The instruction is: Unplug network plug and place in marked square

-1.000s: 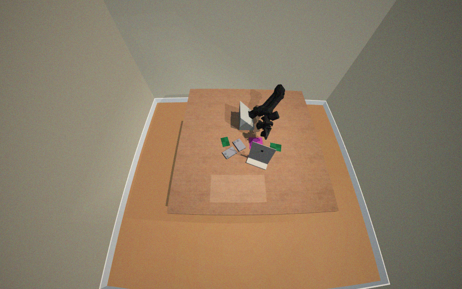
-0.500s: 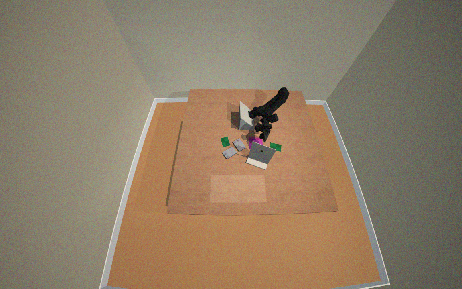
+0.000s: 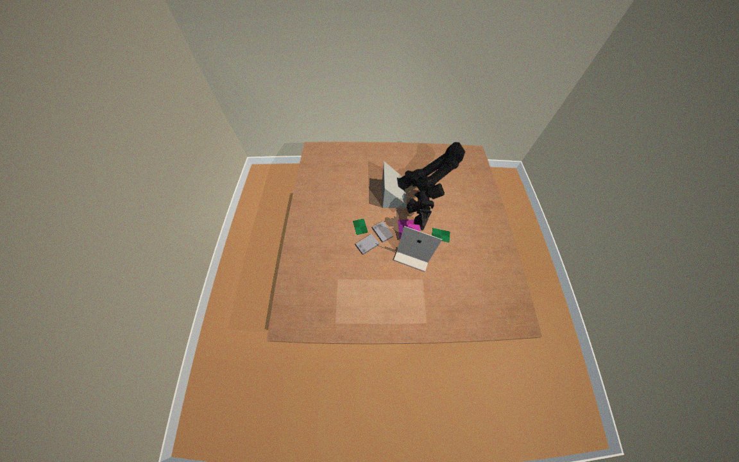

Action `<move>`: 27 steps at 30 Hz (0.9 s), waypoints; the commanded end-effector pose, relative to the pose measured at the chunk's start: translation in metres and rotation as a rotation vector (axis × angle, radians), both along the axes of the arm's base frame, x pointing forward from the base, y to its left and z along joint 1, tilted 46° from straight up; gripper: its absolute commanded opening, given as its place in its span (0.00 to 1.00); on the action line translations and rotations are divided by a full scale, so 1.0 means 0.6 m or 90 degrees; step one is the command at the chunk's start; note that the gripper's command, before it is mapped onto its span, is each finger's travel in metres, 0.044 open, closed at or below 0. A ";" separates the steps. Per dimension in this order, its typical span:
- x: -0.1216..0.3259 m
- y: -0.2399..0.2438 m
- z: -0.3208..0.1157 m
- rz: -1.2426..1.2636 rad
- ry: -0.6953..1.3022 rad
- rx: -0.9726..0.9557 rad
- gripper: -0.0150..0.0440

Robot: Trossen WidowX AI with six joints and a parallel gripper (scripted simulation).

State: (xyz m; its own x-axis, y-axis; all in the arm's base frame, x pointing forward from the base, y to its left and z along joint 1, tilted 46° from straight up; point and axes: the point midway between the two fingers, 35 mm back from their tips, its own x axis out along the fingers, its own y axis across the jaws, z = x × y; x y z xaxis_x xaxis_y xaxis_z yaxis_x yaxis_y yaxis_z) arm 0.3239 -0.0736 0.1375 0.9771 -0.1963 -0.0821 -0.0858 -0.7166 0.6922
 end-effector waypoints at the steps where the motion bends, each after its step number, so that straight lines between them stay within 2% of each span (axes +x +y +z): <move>1: 0.009 -0.003 0.006 0.002 -0.008 0.000 0.52; 27: 0.050 -0.019 -0.003 0.002 -0.009 -0.001 0.52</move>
